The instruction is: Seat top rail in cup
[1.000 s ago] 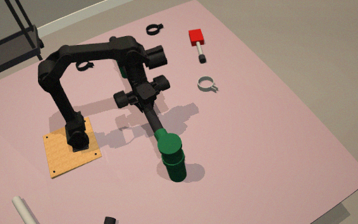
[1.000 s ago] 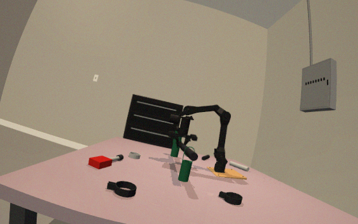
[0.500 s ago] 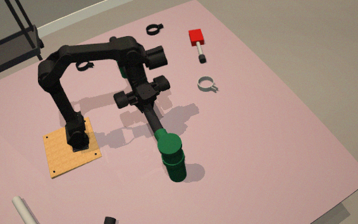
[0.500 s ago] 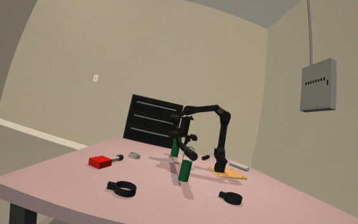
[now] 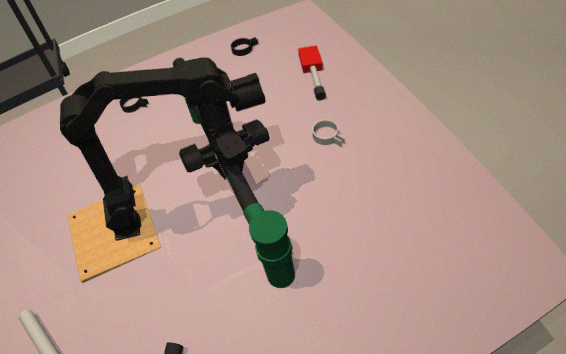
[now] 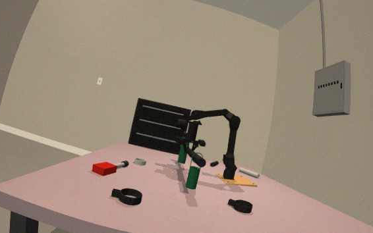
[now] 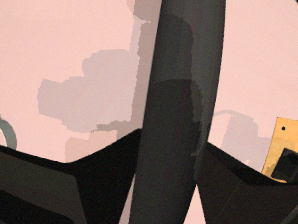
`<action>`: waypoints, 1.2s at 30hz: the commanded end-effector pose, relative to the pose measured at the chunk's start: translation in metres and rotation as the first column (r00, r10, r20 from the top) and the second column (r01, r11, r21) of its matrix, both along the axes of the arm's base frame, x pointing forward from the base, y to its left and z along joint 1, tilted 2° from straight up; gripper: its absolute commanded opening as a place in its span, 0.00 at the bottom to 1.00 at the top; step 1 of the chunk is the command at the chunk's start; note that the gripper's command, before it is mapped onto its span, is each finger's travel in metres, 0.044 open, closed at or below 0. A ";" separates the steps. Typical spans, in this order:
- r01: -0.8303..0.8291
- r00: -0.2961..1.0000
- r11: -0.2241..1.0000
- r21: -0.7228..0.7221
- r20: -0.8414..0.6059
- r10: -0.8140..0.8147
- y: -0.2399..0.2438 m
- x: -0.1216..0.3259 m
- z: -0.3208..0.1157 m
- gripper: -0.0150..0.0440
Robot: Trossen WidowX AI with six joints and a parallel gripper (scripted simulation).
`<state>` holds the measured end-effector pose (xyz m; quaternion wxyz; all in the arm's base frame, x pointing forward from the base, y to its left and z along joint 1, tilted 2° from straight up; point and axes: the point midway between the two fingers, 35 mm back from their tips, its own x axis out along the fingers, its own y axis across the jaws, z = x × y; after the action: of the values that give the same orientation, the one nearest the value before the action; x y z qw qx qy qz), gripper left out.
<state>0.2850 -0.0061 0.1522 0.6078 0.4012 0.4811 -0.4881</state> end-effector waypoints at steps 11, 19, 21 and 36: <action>0.000 1.000 1.000 0.000 0.001 0.000 -0.001 0.000 0.000 0.25; 0.000 1.000 1.000 -0.001 0.001 0.000 -0.006 0.002 0.001 0.25; 0.000 1.000 1.000 -0.001 0.001 0.000 -0.008 0.002 0.001 0.25; 0.000 1.000 1.000 -0.001 0.001 0.000 -0.017 0.005 0.004 0.25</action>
<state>0.2863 -0.0156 0.1496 0.6004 0.4016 0.4899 -0.4881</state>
